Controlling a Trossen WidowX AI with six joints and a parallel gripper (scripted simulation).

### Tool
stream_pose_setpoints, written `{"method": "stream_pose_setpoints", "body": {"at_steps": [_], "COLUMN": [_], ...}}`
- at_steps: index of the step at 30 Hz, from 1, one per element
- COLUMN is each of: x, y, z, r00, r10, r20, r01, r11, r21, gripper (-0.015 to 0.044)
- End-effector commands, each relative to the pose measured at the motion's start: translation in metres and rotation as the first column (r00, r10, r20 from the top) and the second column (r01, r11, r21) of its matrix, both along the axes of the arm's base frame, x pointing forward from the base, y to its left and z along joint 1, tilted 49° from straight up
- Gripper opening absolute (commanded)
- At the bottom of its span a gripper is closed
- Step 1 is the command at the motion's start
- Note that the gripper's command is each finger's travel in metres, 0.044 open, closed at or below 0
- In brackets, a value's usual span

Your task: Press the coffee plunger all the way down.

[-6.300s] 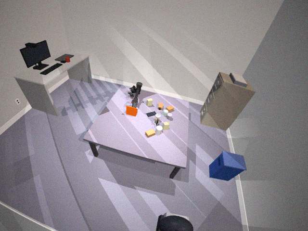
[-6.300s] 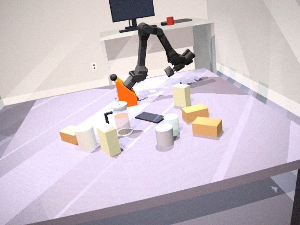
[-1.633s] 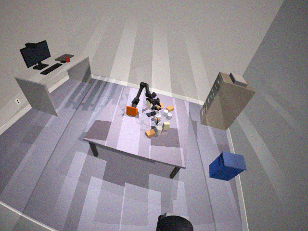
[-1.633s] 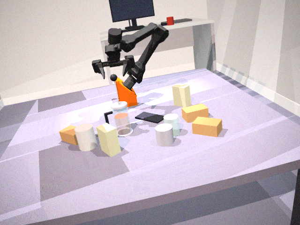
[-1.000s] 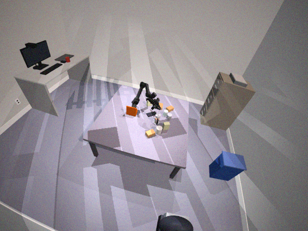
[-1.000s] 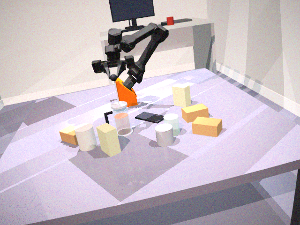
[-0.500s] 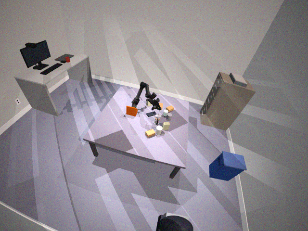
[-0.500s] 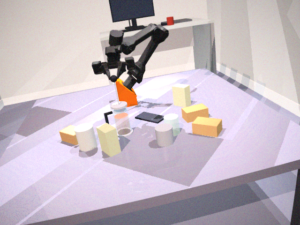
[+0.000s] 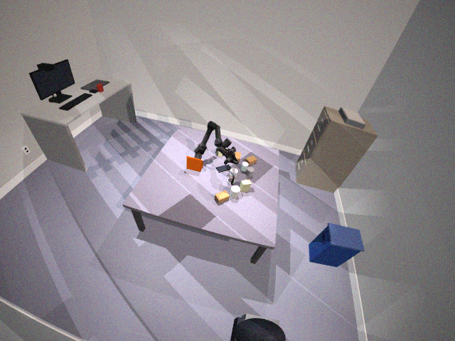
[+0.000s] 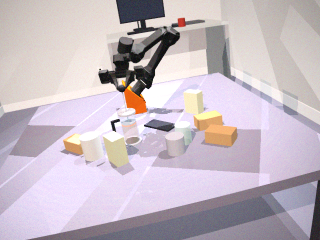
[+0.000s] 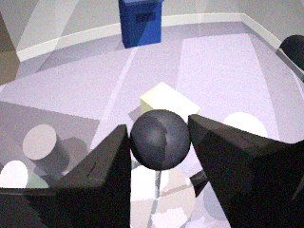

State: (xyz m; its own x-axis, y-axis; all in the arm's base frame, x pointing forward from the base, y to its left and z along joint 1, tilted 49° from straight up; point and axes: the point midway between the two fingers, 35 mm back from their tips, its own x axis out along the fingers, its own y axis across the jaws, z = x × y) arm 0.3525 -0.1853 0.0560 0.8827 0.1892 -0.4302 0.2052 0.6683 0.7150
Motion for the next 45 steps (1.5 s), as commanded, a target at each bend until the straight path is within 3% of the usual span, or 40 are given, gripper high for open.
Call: {"method": "stream_pose_setpoints", "body": {"at_steps": [1,45], "x": [0.0,0.011], "y": [0.018,0.051], "z": [-0.018,-0.052], "r00": [0.999,0.999], "r10": [0.022,0.02], "r20": [-0.033,-0.025], "r01": [-0.021,-0.019], "r11": [0.999,0.999], "r21": [0.027,0.032], "gripper": [0.0127,0.0127]}}
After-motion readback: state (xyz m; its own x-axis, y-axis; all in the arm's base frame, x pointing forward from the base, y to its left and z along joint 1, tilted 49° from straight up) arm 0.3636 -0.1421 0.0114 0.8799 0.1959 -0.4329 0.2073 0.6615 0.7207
